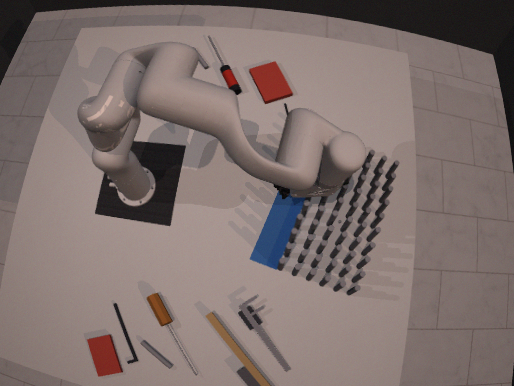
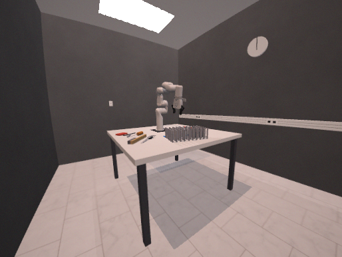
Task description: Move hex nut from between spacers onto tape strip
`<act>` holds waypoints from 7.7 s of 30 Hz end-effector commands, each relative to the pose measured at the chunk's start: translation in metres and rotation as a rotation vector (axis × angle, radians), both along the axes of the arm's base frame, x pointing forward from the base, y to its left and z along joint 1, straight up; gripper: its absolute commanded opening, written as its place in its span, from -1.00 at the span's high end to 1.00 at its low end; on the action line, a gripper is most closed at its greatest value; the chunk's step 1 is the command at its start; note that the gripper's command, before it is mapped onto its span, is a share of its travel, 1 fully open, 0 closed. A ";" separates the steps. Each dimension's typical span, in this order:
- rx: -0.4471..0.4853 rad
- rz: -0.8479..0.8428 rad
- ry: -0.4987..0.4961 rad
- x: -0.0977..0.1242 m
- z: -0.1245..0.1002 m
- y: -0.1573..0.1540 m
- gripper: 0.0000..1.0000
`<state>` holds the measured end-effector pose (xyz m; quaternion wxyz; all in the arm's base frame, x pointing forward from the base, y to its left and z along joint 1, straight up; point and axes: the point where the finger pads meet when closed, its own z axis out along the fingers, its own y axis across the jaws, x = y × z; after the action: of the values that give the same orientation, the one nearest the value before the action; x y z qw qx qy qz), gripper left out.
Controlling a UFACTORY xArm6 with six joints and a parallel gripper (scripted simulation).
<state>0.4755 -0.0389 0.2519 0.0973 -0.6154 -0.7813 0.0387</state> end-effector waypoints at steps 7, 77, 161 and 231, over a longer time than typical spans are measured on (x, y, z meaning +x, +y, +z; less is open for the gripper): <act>0.000 0.000 -0.005 0.001 0.002 0.000 -1.00; -0.016 0.399 -0.210 -0.334 -0.112 -0.311 -0.29; -0.016 0.399 -0.211 -0.335 -0.229 -0.312 -0.29; -0.016 0.399 -0.211 -0.335 -0.219 -0.312 1.00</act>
<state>0.1397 -0.3494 0.0263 0.0023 -0.4499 -0.8931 -0.0025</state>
